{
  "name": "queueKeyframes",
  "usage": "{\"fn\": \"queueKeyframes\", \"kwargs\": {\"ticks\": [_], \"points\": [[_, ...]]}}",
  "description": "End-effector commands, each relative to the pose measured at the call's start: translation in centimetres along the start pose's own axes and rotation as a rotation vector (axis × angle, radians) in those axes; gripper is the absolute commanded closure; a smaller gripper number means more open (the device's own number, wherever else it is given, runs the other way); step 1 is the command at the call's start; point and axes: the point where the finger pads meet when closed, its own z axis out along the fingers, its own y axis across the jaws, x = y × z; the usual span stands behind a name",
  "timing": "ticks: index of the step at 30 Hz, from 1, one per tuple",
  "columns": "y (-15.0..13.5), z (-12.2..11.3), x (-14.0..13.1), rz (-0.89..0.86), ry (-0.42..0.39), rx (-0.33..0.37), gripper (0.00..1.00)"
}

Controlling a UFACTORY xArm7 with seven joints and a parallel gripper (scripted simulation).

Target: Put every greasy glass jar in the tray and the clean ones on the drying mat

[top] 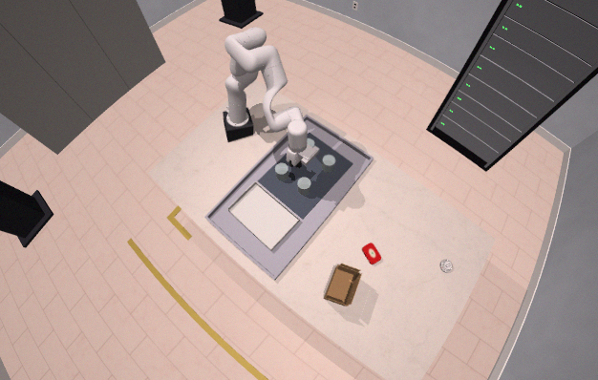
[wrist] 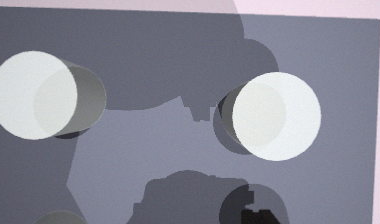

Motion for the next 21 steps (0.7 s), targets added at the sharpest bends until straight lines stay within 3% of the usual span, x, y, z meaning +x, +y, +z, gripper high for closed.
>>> {"fn": "queueKeyframes", "kwargs": {"ticks": [1, 4, 19, 21], "points": [[3.0, 0.0, -0.1, -0.003, 0.005, 0.004, 1.0], [3.0, 0.0, -0.1, -0.003, 0.005, 0.004, 1.0], [3.0, 7.1, 0.0, -0.003, 0.005, 0.004, 1.0], [3.0, 7.1, 0.0, -0.003, 0.005, 0.004, 1.0]]}}
